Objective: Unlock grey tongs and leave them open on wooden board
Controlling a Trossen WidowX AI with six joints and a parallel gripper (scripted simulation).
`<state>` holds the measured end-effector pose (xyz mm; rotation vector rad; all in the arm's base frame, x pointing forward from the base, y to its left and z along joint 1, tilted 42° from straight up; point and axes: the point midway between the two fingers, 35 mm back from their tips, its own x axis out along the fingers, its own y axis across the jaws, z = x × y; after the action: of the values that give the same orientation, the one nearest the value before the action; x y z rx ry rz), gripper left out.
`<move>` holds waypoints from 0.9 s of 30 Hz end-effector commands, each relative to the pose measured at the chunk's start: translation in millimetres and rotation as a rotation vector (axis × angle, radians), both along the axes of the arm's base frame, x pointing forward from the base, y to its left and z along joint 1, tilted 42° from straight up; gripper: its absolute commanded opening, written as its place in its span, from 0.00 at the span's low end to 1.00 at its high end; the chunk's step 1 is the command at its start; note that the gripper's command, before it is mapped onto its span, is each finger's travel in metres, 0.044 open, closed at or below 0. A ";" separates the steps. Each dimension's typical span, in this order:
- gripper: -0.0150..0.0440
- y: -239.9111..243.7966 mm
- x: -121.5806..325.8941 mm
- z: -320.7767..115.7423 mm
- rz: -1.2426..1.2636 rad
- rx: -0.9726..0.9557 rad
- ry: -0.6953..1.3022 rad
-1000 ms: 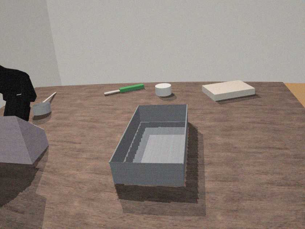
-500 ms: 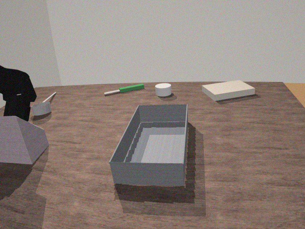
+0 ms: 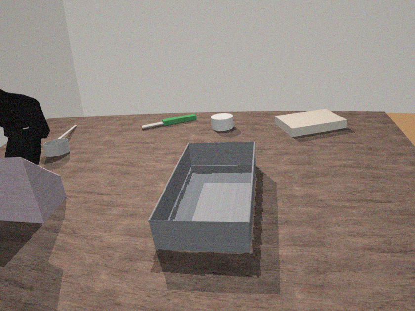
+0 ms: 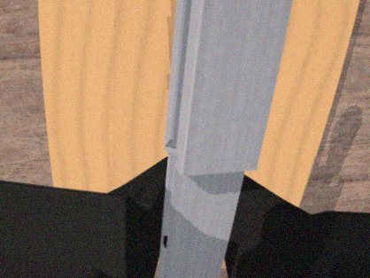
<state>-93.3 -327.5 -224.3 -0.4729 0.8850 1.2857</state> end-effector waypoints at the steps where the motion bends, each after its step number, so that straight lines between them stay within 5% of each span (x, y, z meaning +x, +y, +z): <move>1: 0.00 4.3 -0.6 -5.9 0.006 -0.004 0.000; 27: 0.00 33.8 1.2 -36.6 0.007 -0.017 0.003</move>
<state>-91.7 -297.7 -257.0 -0.4832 0.8960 1.2823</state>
